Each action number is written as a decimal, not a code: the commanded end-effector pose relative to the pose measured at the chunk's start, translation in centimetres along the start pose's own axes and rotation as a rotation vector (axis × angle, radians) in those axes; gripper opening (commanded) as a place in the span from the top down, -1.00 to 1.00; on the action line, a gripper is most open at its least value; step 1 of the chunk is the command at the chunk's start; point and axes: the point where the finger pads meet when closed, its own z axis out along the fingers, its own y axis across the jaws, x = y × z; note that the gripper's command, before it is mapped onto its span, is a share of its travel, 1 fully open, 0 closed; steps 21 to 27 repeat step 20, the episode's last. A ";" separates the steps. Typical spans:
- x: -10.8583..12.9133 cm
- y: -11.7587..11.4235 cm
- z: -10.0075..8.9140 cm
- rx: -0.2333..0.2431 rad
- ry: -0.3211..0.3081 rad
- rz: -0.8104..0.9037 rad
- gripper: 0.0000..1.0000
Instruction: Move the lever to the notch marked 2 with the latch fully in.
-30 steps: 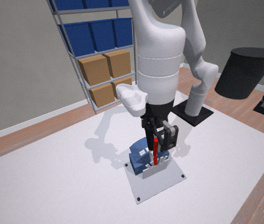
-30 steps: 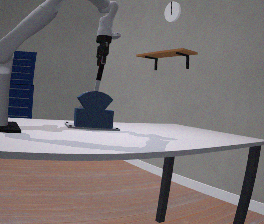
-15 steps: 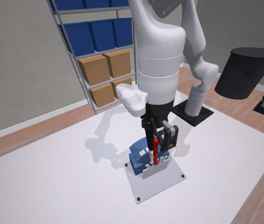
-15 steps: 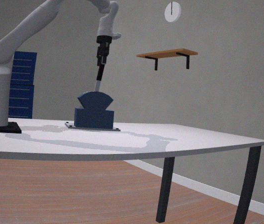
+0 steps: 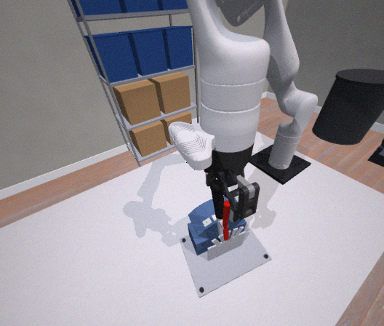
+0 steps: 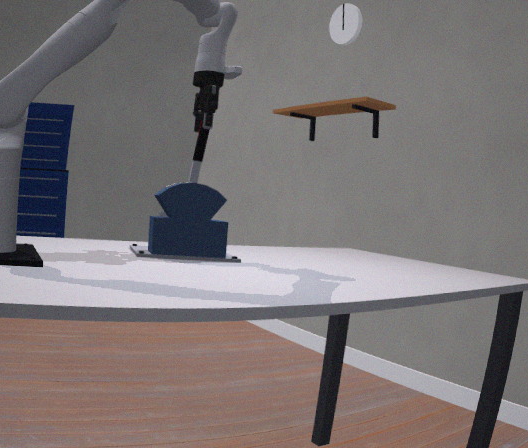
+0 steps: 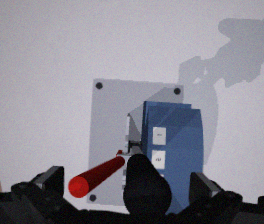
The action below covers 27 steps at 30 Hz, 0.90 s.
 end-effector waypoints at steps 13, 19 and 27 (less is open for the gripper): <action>-0.1 0.2 0.0 -0.004 -0.003 0.010 -0.96; 0.0 0.2 -0.2 -0.002 -0.002 0.011 -0.96; 0.0 0.2 -0.2 -0.002 -0.002 0.011 -0.96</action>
